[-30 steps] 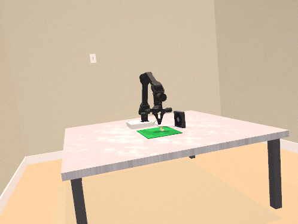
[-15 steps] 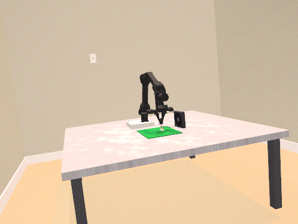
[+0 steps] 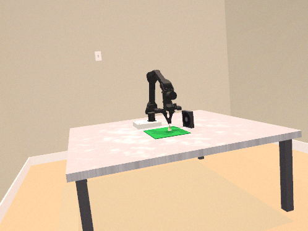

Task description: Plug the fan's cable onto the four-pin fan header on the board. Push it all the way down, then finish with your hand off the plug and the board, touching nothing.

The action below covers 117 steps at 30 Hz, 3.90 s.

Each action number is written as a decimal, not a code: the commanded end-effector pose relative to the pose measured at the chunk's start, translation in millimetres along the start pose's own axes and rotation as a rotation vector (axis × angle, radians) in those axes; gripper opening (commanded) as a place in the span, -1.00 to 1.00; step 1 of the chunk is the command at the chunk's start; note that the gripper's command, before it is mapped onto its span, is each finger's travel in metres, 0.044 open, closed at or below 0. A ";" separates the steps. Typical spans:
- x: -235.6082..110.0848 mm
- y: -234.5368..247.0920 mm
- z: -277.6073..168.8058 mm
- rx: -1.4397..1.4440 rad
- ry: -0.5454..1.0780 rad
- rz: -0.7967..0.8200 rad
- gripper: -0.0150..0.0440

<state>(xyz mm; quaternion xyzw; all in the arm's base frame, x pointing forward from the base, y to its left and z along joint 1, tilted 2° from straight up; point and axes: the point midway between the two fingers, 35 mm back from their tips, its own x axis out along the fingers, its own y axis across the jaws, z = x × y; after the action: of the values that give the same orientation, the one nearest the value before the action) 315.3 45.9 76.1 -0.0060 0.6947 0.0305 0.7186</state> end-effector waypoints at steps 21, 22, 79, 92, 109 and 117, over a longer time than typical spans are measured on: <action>20.4 0.5 -6.8 0.008 0.007 0.004 -0.49; 23.1 0.5 -7.0 0.008 0.008 0.004 -0.49; 27.9 0.6 -6.8 0.013 0.008 0.004 -0.49; 30.0 0.6 -6.4 0.013 0.007 0.004 -0.49; 36.0 0.7 -6.0 0.013 0.007 0.004 -0.49; 40.6 0.7 -6.0 0.013 0.008 0.004 -0.49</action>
<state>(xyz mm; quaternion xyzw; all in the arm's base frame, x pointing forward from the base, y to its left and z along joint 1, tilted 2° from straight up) 311.4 47.3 38.8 -0.0023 0.6967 0.0276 0.7168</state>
